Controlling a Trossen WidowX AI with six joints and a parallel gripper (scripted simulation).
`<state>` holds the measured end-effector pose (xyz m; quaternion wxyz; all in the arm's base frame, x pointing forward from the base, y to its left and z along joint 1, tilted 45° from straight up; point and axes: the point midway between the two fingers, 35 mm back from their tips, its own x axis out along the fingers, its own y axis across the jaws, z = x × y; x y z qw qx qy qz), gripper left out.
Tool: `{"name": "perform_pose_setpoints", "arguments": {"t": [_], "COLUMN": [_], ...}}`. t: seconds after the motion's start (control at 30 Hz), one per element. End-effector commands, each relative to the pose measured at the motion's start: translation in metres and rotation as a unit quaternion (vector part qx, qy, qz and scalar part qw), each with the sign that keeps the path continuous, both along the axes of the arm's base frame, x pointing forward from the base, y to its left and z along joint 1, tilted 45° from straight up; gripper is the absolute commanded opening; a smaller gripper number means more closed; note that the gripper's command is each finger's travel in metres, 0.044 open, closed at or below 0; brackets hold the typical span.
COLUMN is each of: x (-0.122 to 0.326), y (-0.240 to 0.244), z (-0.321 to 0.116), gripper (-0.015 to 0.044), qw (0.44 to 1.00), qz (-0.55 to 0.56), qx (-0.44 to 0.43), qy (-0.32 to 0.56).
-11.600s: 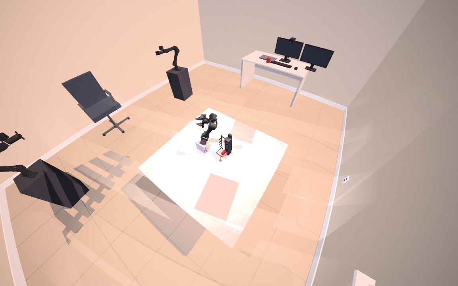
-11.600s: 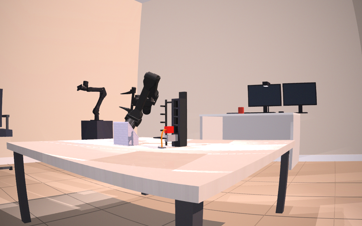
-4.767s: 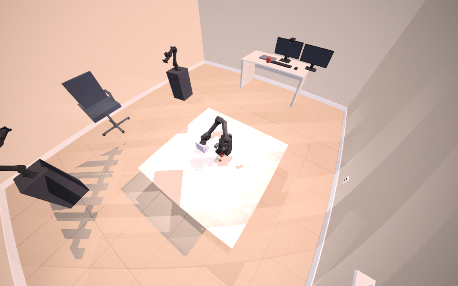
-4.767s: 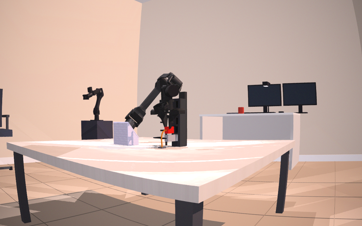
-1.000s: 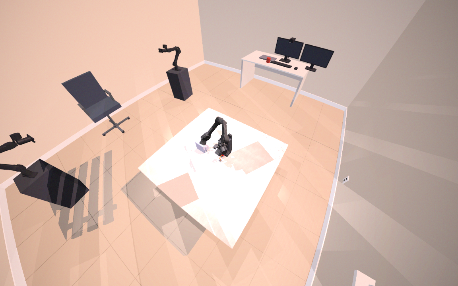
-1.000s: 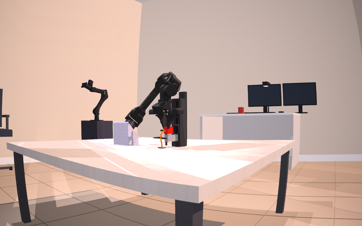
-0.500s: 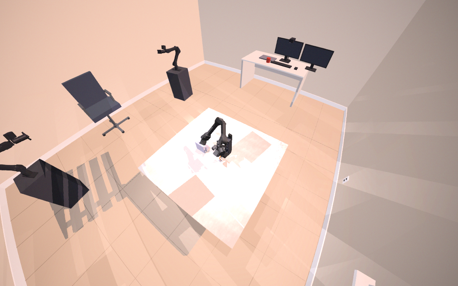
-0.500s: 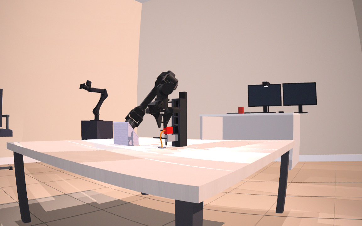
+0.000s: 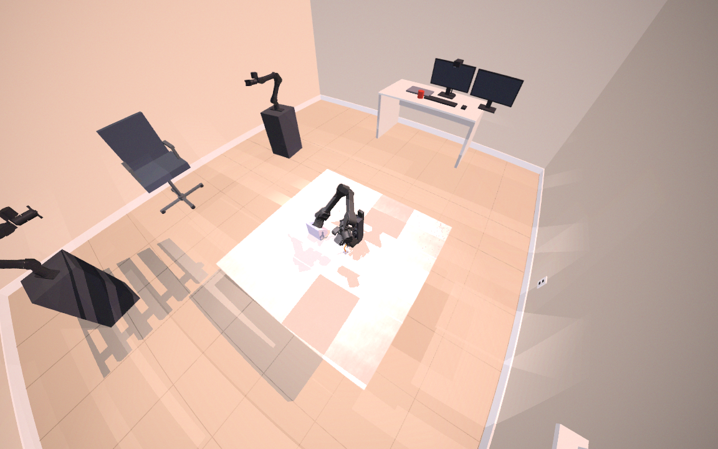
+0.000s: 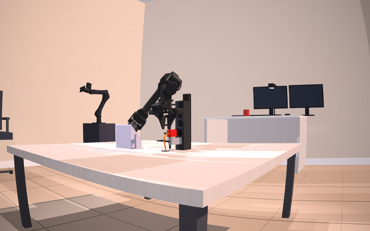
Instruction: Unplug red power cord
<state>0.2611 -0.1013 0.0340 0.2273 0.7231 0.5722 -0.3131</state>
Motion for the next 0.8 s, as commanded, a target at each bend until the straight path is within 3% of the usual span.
{"name": "perform_pose_setpoints", "arguments": {"t": [0.0, 0.77], "x": [0.001, 0.007], "y": [0.003, 0.026], "z": [0.004, 0.025], "gripper": [0.0160, 0.0160], "qw": [1.000, 1.000], "qz": [0.000, 0.000], "qx": [0.001, 0.002], "qy": [0.000, 0.000]}}
